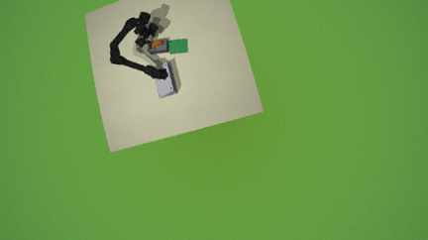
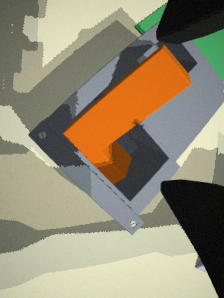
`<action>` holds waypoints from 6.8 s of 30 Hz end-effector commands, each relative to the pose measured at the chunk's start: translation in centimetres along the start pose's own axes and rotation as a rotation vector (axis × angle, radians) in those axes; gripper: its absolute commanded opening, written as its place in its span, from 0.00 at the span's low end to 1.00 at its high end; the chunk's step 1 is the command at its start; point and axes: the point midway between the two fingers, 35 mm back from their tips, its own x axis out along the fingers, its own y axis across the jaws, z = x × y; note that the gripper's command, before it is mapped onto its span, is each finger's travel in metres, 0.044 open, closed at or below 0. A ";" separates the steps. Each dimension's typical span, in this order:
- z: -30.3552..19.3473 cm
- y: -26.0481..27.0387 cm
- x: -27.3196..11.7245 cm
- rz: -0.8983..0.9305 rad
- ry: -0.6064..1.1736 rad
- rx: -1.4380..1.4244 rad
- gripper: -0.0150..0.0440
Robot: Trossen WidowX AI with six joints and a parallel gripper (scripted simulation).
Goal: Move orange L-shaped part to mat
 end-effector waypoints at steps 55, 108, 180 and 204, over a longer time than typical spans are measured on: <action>-2.5 -2.7 7.3 0.003 0.008 -0.757 0.73; -2.5 -2.8 4.0 0.003 0.009 -0.758 0.25; -15.0 -12.5 -1.2 -0.002 0.018 -0.757 0.25; -15.7 -13.2 1.2 -0.002 0.018 -0.757 0.25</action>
